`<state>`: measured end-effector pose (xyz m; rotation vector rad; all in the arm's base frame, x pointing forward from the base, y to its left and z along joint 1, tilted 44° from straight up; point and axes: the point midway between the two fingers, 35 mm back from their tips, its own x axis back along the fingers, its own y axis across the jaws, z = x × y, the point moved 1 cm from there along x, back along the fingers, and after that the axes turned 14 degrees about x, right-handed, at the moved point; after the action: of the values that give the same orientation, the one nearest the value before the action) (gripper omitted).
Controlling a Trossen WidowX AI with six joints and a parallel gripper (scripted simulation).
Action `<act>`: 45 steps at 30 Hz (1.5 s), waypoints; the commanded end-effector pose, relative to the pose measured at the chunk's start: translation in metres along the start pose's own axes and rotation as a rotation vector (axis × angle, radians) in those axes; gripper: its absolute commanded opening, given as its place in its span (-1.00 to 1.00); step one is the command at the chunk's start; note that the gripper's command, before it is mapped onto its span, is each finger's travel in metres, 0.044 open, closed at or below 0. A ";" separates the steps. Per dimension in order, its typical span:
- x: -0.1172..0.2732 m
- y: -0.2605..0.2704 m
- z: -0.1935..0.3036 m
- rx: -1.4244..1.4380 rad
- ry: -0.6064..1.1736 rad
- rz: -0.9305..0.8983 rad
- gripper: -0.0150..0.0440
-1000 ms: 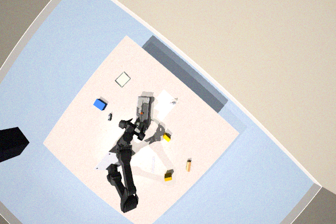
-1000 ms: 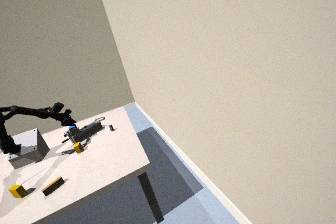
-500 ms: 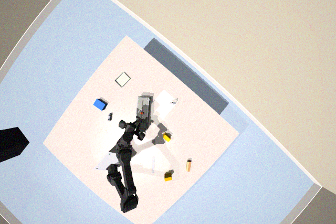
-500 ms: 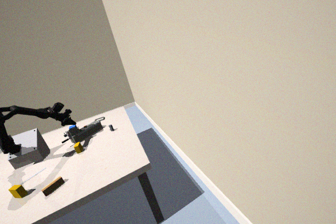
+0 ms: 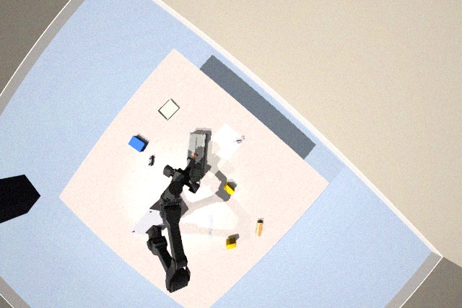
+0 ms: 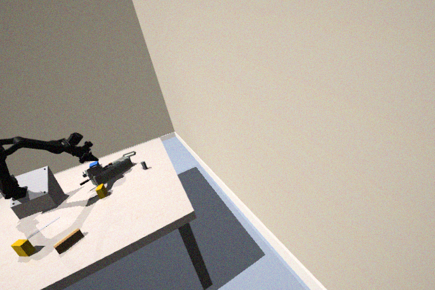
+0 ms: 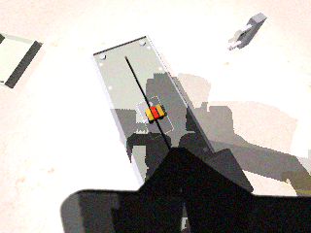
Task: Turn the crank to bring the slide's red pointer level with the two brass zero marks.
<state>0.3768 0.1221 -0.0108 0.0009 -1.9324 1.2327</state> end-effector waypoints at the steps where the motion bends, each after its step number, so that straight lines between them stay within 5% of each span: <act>1: 0.000 0.000 0.000 0.000 0.000 0.000 -0.49; 5: 0.000 0.000 0.000 0.000 0.000 0.000 -0.49; 22: 0.000 0.000 0.000 0.000 0.000 0.000 1.00; 40: 0.000 0.000 0.000 0.000 0.000 0.000 -0.49; 45: 0.000 0.000 0.000 0.000 0.000 0.000 -0.49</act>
<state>0.3768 0.1222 -0.0108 0.0013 -1.9324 1.2325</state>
